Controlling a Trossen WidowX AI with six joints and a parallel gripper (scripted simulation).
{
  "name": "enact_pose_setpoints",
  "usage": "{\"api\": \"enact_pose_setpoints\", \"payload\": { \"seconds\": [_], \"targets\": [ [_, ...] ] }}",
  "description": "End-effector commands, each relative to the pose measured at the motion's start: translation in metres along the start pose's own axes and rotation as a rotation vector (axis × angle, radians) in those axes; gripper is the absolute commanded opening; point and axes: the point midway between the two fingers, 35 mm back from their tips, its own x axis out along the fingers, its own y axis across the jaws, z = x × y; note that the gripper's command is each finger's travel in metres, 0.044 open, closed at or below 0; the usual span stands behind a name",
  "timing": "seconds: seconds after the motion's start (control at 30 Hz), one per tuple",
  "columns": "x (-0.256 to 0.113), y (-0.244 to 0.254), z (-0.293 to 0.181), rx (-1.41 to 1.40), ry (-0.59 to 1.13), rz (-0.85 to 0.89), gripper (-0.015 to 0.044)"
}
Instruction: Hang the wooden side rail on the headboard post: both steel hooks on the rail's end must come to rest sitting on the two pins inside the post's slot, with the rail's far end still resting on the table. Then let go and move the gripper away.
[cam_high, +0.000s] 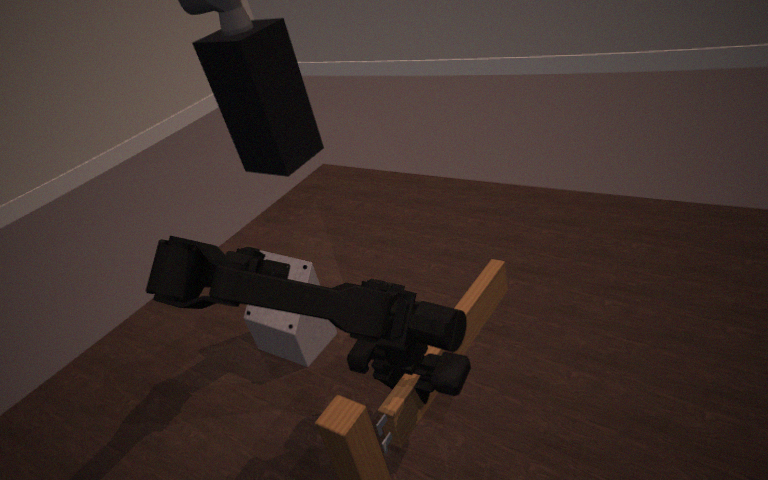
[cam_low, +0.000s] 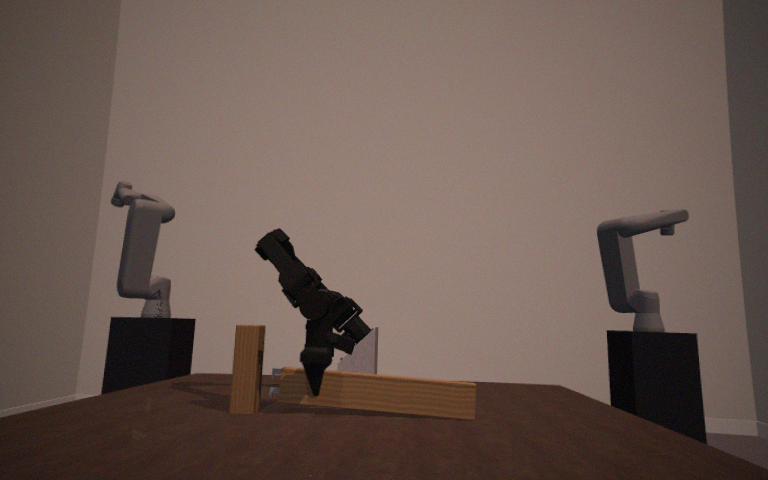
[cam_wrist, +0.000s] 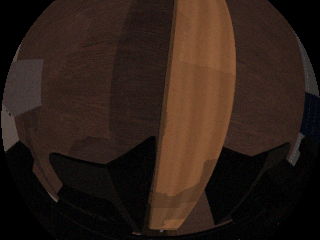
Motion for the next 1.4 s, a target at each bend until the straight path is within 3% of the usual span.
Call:
{"api": "enact_pose_setpoints", "payload": {
  "seconds": [0.0,1.37],
  "targets": [
    [-0.0034,-0.0032,-0.0011,-0.011,0.002,-0.009,0.0000],
    [-0.0031,-0.0011,-0.0055,-0.011,0.002,-0.009,0.0000]
  ]
}}
